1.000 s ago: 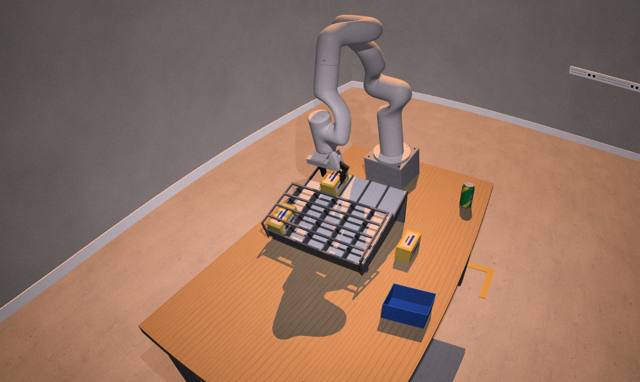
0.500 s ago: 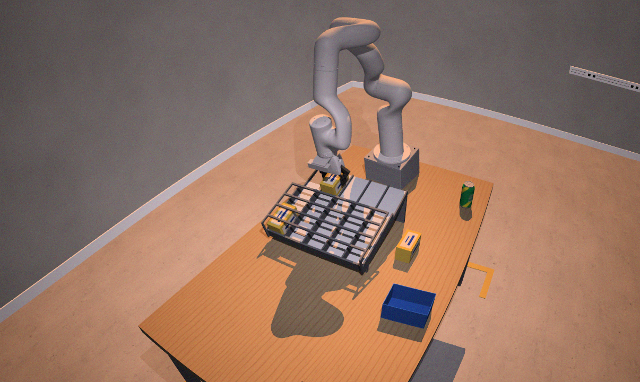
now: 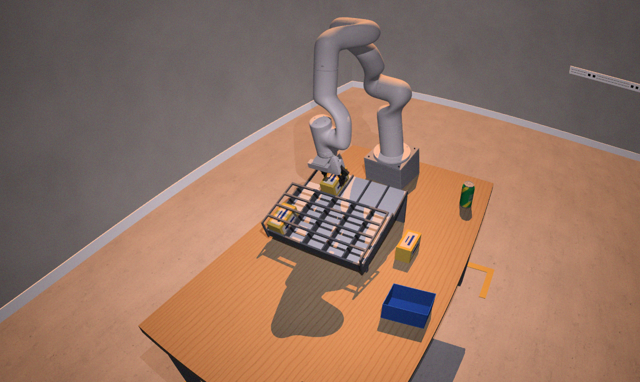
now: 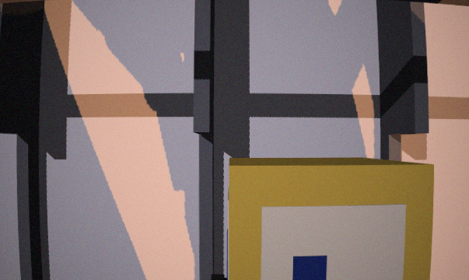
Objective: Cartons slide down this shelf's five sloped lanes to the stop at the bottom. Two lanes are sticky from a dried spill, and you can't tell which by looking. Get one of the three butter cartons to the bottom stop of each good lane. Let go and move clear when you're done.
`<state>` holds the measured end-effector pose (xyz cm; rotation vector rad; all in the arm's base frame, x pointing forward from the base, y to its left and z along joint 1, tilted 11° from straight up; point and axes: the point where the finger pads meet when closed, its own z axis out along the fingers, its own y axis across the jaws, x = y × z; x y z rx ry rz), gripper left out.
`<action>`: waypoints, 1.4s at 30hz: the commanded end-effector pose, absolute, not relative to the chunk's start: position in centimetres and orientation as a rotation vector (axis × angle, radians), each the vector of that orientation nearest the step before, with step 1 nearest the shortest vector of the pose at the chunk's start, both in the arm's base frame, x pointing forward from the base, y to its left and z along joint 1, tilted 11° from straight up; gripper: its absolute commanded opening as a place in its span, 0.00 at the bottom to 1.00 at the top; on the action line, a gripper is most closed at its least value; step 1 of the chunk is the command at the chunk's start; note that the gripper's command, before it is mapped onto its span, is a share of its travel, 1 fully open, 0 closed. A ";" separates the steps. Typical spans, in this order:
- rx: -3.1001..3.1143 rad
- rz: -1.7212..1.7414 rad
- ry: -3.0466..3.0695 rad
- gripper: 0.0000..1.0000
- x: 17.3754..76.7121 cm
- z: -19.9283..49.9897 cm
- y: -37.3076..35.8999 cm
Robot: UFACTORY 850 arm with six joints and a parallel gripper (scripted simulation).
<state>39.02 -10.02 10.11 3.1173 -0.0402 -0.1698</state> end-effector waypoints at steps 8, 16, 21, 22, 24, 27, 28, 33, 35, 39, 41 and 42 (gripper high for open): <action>3.117 -0.168 -0.040 0.00 39.1 10.2 -10.0; 3.117 -0.168 -0.040 0.00 39.1 10.2 -10.0; 3.117 -0.168 -0.040 0.00 39.4 12.8 -10.0; 3.117 -0.168 -0.040 0.00 39.4 12.8 -10.0; 3.117 -0.168 -0.040 0.00 39.4 12.8 -10.0; 3.117 -0.168 -0.040 0.00 39.4 12.8 -10.0; 3.117 -0.168 -0.040 0.00 39.4 12.8 -10.0; 3.117 -0.168 -0.040 0.00 39.4 12.8 -10.0; 3.117 -0.168 -0.040 0.00 39.4 12.8 -10.0; 3.104 0.291 -0.034 0.00 38.4 19.9 -9.8; 3.104 0.297 -0.034 0.00 37.9 21.5 -9.8; 3.104 0.297 -0.034 0.00 37.5 22.7 -9.7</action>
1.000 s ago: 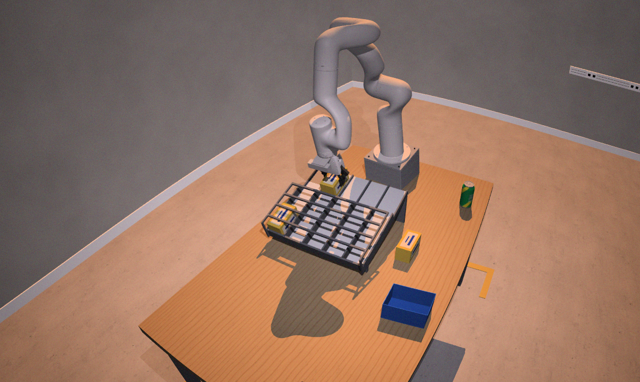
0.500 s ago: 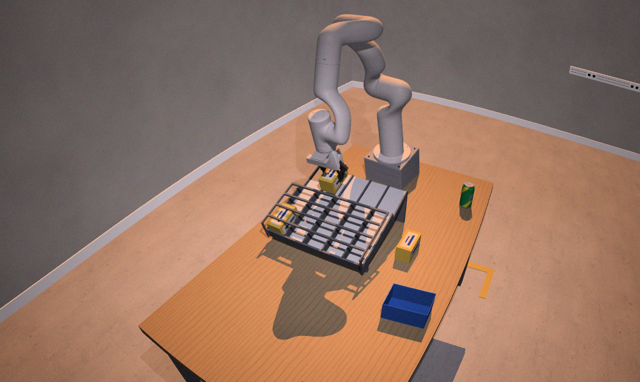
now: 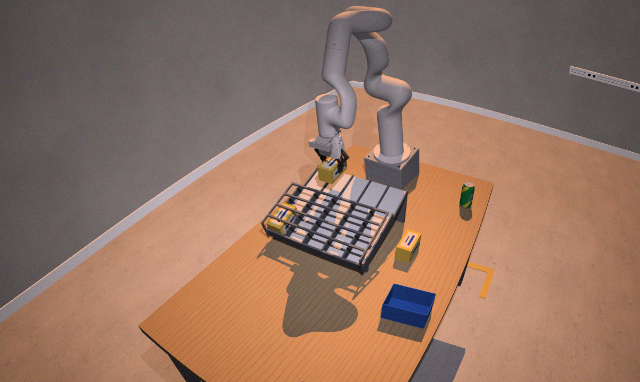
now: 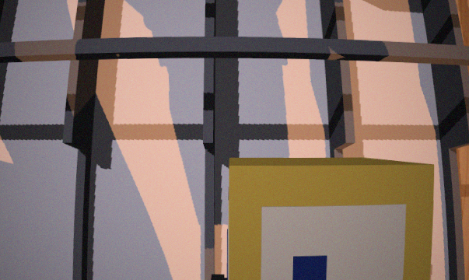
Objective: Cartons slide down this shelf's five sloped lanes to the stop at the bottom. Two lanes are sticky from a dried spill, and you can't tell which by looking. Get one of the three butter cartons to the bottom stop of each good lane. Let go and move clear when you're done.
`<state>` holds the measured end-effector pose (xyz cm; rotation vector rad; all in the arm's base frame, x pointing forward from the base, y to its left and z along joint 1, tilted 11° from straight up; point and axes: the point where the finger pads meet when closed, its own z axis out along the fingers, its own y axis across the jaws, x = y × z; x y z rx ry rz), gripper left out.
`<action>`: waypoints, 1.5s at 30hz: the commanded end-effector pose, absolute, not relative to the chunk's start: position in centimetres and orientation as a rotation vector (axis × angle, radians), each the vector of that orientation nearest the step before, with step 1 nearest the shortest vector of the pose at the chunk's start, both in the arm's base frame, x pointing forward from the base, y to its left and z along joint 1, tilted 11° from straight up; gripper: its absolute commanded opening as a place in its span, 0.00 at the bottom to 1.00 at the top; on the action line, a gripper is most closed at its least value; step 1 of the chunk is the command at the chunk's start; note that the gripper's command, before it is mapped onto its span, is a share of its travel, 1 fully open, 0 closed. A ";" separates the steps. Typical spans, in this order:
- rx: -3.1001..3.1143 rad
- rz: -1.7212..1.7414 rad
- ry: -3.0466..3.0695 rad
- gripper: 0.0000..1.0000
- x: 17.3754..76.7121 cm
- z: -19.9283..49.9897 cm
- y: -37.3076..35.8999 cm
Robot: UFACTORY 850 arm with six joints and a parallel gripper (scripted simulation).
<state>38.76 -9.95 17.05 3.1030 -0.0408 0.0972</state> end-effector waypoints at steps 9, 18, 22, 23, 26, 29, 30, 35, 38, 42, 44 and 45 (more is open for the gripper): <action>3.104 0.297 -0.034 0.00 37.5 22.8 -9.7; 3.097 0.289 -0.037 0.00 39.2 23.4 -1.2; 3.097 0.289 -0.037 0.00 39.2 23.4 -1.2; 3.097 0.289 -0.037 0.00 39.2 23.4 -1.2; 3.097 0.289 -0.037 0.00 39.2 23.4 -1.2; 3.107 0.294 -0.032 0.00 39.4 21.9 -1.1; 3.107 0.294 -0.032 0.00 39.4 21.9 -1.1; 3.107 0.294 -0.032 0.00 39.4 21.9 -1.1; 3.107 0.294 -0.032 0.00 39.4 21.9 -1.1; 3.107 0.294 -0.032 0.00 39.4 21.9 -1.1; 3.107 0.294 -0.032 0.00 39.4 21.9 -1.1; 3.107 0.294 -0.032 0.00 39.9 18.9 -1.3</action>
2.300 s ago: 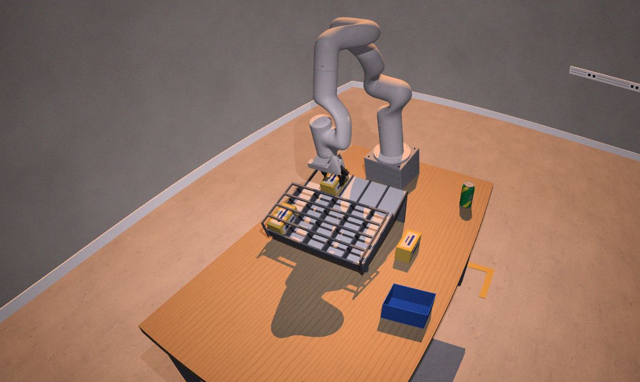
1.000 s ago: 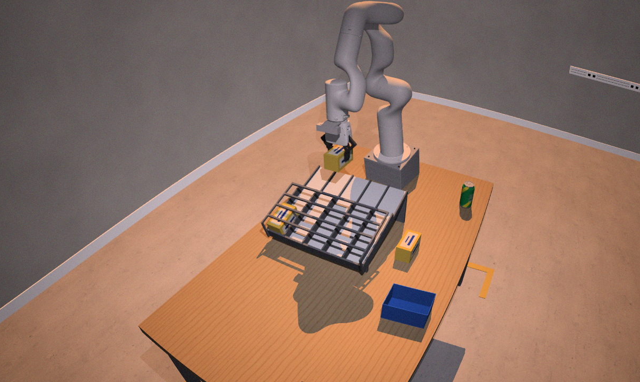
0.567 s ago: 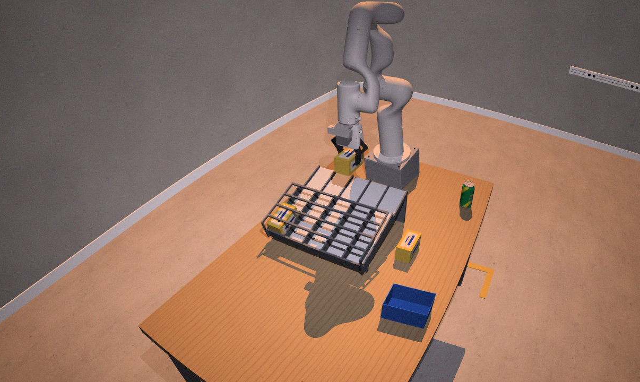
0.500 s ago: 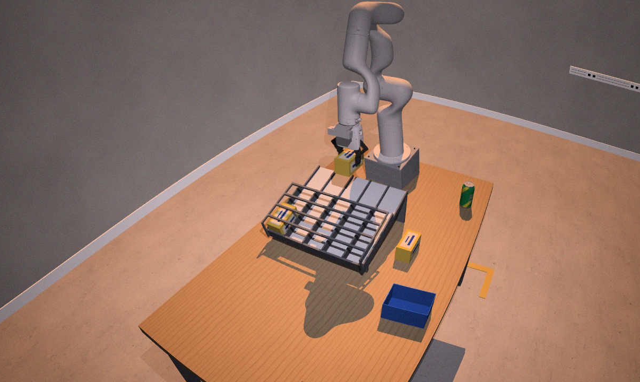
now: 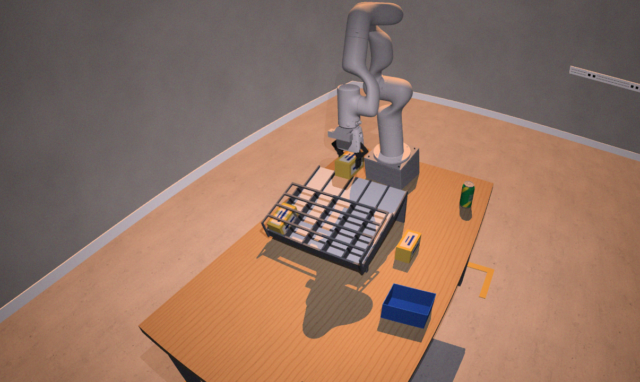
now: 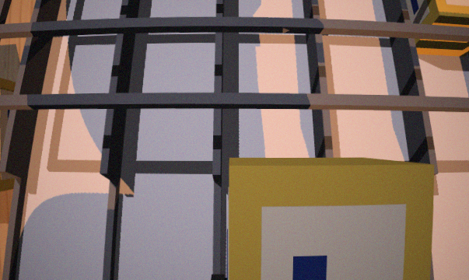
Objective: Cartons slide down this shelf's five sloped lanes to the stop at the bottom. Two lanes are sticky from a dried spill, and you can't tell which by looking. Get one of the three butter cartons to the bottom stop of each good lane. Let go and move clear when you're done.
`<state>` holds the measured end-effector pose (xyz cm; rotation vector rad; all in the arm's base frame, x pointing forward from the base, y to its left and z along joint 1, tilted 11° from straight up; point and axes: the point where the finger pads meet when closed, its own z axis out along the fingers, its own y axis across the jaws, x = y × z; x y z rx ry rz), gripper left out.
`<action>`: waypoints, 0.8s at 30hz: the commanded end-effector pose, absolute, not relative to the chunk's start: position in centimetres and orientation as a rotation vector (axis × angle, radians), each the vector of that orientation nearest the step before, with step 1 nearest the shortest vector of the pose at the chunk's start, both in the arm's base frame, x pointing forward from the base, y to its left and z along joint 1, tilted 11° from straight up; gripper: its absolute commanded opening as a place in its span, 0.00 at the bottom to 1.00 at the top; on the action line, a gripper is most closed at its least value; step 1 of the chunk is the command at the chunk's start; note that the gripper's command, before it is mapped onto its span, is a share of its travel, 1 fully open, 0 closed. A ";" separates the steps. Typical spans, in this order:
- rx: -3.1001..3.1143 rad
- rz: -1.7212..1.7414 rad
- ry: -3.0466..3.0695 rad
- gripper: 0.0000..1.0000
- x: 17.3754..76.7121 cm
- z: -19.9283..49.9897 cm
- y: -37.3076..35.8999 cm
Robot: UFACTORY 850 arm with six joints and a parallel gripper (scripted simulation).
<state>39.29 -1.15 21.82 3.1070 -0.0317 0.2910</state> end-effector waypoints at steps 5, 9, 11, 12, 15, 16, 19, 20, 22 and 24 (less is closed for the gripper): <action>3.107 0.294 -0.032 0.00 39.9 18.9 -1.3; 3.107 0.294 -0.032 0.00 39.9 18.9 -1.3; 3.107 0.294 -0.032 0.00 39.9 18.9 -1.3; 3.107 0.294 -0.032 0.00 39.9 18.9 -1.3; 3.107 0.294 -0.032 0.00 39.9 18.9 -1.3; 3.107 0.294 -0.032 0.00 39.9 18.9 -1.3; 3.117 0.144 -0.036 0.00 40.2 17.9 -1.3; 3.117 0.144 -0.036 0.00 40.2 17.9 -1.3; 3.117 0.144 -0.036 0.00 40.2 17.9 -1.3; 3.117 0.144 -0.036 0.00 40.2 17.9 -1.3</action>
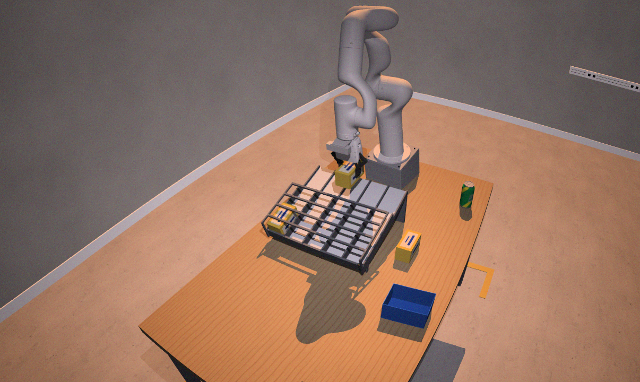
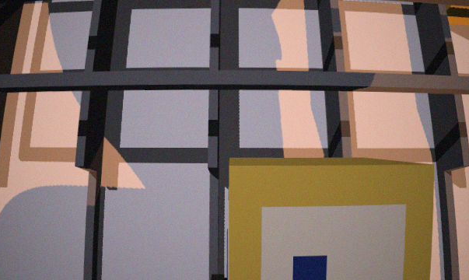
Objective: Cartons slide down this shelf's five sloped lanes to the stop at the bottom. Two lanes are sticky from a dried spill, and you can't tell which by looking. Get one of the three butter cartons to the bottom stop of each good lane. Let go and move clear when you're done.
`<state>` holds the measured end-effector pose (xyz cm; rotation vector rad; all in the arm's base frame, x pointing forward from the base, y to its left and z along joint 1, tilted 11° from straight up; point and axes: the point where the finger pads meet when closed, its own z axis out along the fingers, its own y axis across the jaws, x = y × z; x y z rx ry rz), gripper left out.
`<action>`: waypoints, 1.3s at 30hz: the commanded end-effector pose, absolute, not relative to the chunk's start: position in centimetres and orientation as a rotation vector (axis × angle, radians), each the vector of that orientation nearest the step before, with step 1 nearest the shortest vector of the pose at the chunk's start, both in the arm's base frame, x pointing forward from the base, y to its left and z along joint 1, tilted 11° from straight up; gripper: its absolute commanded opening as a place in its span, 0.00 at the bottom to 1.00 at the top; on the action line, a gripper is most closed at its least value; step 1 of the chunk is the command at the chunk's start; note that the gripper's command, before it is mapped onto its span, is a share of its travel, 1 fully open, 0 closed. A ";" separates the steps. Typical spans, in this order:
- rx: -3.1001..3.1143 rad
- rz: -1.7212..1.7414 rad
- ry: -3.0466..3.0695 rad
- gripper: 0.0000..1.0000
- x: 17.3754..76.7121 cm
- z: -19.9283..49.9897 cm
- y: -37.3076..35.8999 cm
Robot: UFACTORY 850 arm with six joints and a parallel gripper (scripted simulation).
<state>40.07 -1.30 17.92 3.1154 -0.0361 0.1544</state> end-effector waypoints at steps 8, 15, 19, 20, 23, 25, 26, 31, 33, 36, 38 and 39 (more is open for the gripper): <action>3.117 0.144 -0.036 0.00 40.2 17.9 -1.3; 3.121 -0.011 -0.037 0.00 40.2 17.9 -1.2; 3.121 -0.011 -0.037 0.00 40.2 17.9 -1.2; 3.121 -0.011 -0.037 0.00 40.2 17.9 -1.2; 3.121 -0.011 -0.037 0.00 40.2 17.9 -1.2; 3.121 -0.011 -0.037 0.00 40.2 17.9 -1.2; 3.121 -0.011 -0.037 0.00 40.2 17.9 -1.2; 3.117 -0.167 -0.038 0.00 40.2 18.0 -1.3; 3.117 -0.167 -0.038 0.00 40.2 18.0 -1.3; 3.117 -0.167 -0.038 0.00 40.2 18.0 -1.3; 3.117 -0.167 -0.038 0.00 40.2 18.0 -1.3; 3.117 -0.167 -0.038 0.00 40.2 18.0 -1.3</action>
